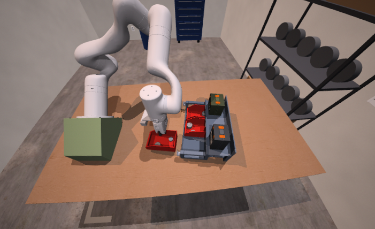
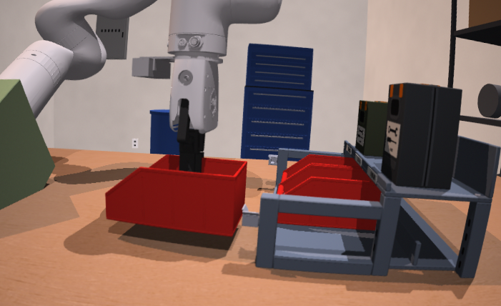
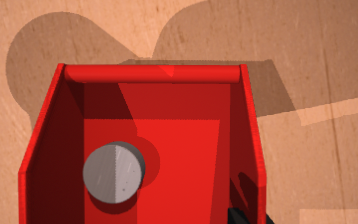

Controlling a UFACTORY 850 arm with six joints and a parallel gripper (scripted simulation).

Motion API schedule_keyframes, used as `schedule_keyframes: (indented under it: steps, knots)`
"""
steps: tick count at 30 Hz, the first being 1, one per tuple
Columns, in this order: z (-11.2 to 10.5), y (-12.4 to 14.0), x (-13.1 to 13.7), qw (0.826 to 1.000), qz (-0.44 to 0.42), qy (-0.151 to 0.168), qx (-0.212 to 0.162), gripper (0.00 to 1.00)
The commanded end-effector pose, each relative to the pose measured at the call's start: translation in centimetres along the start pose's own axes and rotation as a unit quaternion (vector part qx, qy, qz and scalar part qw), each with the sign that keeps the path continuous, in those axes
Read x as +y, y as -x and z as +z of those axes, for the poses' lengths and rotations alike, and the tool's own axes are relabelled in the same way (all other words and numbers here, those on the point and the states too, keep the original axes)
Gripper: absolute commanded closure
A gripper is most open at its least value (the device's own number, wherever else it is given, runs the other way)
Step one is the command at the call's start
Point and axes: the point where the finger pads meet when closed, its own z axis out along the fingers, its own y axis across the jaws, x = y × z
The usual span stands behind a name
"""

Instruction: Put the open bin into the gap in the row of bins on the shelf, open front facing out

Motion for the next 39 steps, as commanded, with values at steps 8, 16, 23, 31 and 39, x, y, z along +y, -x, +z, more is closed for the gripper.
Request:
schedule_keyframes:
  steps: [8, 16, 23, 31, 39]
  knots:
    - [-0.1, 2.3, 0.1, 1.000, -0.001, 0.000, -0.001, 1.00]
    - [0.1, 2.1, 0.1, 1.000, -0.001, 0.000, -0.001, 1.00]
    - [0.7, 1.6, 0.1, 1.000, -0.001, 0.000, -0.001, 1.00]
    - [0.7, 1.6, 0.1, 1.000, -0.001, 0.000, -0.001, 1.00]
    - [1.4, 1.0, 0.1, 1.000, -0.001, 0.000, -0.001, 1.00]
